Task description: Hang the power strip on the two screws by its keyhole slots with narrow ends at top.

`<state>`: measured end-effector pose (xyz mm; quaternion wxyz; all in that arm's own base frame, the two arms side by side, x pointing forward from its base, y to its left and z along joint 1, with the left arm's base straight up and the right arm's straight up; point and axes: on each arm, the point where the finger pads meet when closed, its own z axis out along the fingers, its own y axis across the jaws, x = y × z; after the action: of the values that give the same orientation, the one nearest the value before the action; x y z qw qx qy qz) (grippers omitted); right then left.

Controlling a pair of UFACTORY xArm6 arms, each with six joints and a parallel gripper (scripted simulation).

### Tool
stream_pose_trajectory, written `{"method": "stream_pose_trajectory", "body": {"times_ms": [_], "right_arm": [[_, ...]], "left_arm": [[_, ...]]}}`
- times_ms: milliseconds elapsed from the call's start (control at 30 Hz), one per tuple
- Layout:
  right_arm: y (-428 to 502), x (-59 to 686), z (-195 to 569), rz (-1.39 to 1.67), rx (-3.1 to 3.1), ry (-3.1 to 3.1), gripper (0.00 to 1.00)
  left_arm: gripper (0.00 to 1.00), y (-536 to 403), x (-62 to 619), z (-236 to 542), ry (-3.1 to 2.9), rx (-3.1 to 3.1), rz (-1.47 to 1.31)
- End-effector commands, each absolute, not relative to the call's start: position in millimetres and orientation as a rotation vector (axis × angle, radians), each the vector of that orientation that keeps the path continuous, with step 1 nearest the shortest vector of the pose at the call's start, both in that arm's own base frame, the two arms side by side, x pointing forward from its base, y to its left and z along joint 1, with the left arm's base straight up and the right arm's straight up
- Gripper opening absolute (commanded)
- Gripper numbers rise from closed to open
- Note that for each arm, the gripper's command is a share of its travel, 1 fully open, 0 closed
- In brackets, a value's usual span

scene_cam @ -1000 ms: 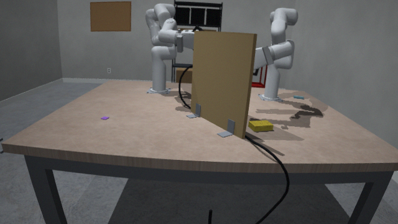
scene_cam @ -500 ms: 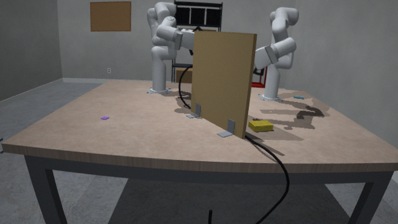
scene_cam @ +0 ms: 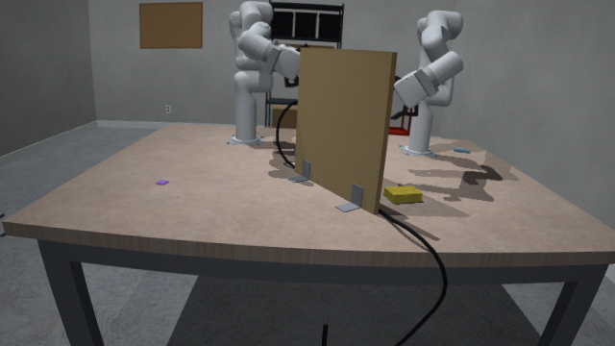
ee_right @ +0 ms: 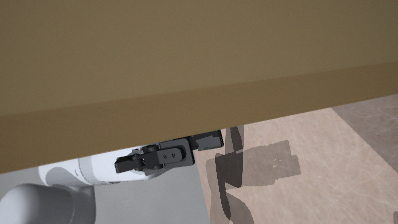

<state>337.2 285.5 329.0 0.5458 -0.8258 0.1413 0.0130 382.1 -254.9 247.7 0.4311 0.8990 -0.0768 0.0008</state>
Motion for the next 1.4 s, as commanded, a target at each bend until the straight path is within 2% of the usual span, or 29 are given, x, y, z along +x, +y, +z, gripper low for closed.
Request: {"method": "stream_pose_trajectory", "body": {"times_ms": [0, 1367], "right_arm": [[274, 341, 320, 0.019, -2.061, 0.278, 1.00], [143, 377, 262, -0.030, -2.672, 0.069, 1.00]], "left_arm": [[0.93, -239, 382, 245, -0.207, 2.312, -0.015], [0.93, -109, 392, 234, -0.154, 2.784, -0.045]]}}
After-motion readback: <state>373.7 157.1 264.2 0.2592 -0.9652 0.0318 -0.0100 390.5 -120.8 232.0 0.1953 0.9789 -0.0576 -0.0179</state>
